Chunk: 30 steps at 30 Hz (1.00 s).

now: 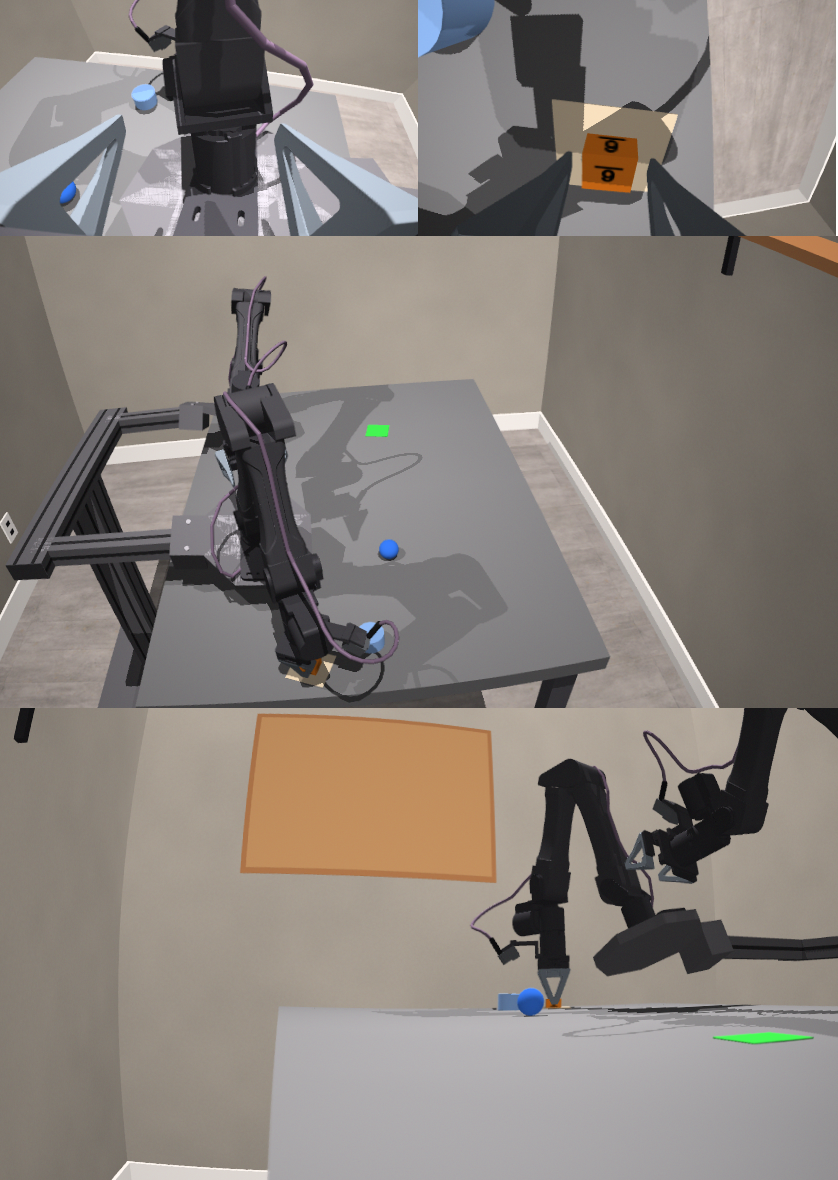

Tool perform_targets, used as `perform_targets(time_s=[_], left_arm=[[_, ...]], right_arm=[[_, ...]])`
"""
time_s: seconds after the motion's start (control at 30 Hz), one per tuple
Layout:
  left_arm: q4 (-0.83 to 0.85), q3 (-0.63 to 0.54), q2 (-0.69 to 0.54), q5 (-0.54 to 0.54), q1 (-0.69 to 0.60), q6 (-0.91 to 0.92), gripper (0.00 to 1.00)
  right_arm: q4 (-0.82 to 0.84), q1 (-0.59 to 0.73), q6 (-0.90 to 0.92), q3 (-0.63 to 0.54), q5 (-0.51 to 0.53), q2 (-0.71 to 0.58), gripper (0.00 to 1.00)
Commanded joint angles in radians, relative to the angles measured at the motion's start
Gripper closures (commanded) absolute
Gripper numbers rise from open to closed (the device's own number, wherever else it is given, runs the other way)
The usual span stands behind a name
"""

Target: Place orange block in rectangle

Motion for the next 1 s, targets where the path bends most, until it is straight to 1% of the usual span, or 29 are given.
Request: perform_targets(time_s=[0.0, 0.03, 0.07, 0.2, 0.23, 0.3, 0.63, 0.7, 0.77, 0.83, 0.87, 0.9, 0.97], left_arm=[[0.001, 0.031, -0.015, 0.002, -0.002, 0.002, 0.00], [0.001, 0.031, -0.015, 0.002, -0.002, 0.002, 0.00], [0.001, 0.031, -0.015, 0.002, -0.002, 0.002, 0.00], [0.001, 0.031, -0.015, 0.002, -0.002, 0.002, 0.00], [0.001, 0.031, -0.015, 0.002, -0.002, 0.002, 0.00], [0.001, 0.031, -0.015, 0.002, -0.002, 0.002, 0.00], [0.001, 0.031, -0.015, 0.002, -0.002, 0.002, 0.00], [0.001, 0.031, -0.015, 0.002, -0.002, 0.002, 0.00], [0.001, 0.031, -0.015, 0.002, -0.002, 0.002, 0.00], [0.001, 0.031, -0.015, 0.002, -0.002, 0.002, 0.00], [0.001, 0.031, -0.015, 0.002, -0.002, 0.002, 0.00], [0.001, 0.031, -0.015, 0.002, -0.002, 0.002, 0.00], [0.001, 0.031, -0.015, 0.002, -0.002, 0.002, 0.00]], right_arm=[[0.058, 0.013, 0.006, 0.012, 0.003, 0.022, 0.45], [0.063, 0.013, 0.006, 0.011, 0.003, 0.027, 0.45], [0.064, 0.013, 0.006, 0.012, 0.003, 0.028, 0.52], [0.067, 0.013, 0.003, 0.018, 0.001, 0.013, 0.52], [0.068, 0.013, 0.003, 0.018, 0.001, 0.013, 0.57], [0.071, 0.012, 0.000, 0.002, 0.000, 0.007, 0.57], [0.079, 0.009, -0.007, -0.023, -0.004, 0.000, 0.71], [0.079, 0.009, -0.007, -0.023, -0.004, 0.000, 0.71], [0.081, 0.006, -0.008, -0.028, -0.005, -0.003, 0.74], [0.081, 0.006, -0.007, -0.028, -0.005, -0.003, 0.96], [0.083, 0.004, -0.010, -0.033, -0.006, -0.005, 1.00], [0.083, 0.004, -0.009, -0.033, -0.006, -0.005, 1.00], [0.068, 0.003, -0.008, -0.032, -0.007, -0.007, 0.77]])
